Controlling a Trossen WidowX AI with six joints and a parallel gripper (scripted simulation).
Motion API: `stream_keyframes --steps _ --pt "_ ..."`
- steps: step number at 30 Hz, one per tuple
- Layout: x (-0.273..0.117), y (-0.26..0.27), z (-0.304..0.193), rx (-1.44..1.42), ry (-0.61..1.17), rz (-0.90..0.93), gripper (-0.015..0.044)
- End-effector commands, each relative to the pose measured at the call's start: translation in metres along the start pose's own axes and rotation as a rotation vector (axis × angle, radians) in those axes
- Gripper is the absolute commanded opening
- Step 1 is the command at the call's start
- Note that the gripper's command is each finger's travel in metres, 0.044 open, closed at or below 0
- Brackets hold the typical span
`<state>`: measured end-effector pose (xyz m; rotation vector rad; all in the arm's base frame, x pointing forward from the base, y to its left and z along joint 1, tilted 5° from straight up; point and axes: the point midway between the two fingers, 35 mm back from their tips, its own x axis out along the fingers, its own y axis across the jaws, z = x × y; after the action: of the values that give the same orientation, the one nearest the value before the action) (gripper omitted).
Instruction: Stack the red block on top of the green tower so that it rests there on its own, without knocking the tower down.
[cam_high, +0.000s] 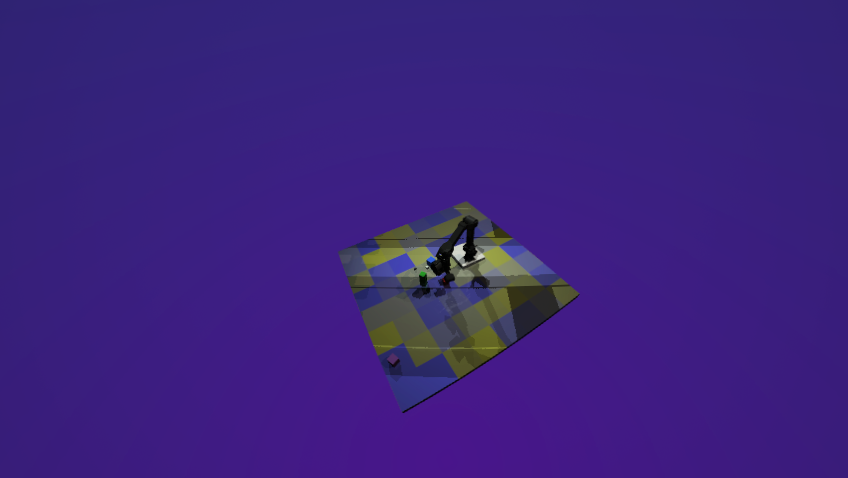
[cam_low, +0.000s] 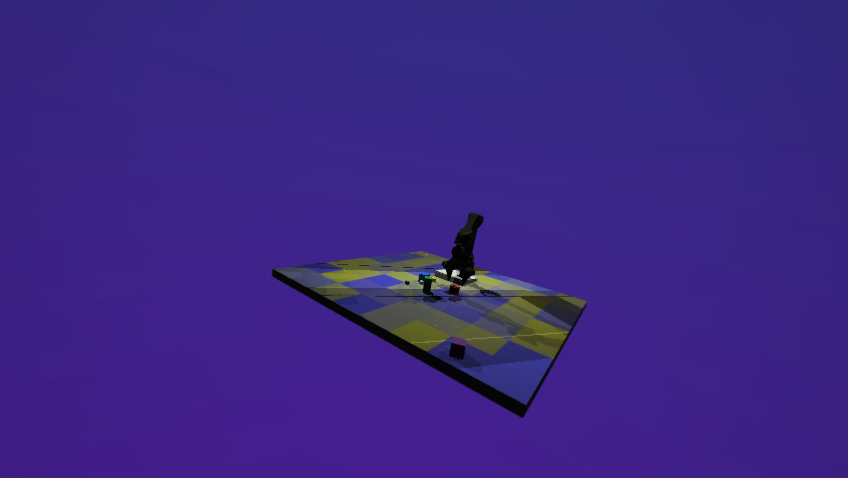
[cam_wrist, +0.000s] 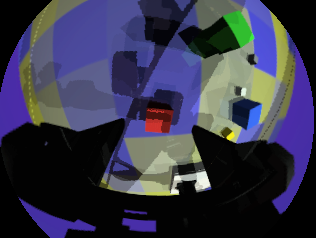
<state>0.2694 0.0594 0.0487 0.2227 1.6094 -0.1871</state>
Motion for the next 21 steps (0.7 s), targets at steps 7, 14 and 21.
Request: stream_keyframes --steps 7,14,21 --pt "0.017 0.000 -0.002 0.002 0.011 0.001 0.0440" --pt "0.029 0.001 -0.002 0.002 0.011 0.001 0.0440" --pt "0.040 0.000 -0.003 0.002 0.011 0.001 0.0440"
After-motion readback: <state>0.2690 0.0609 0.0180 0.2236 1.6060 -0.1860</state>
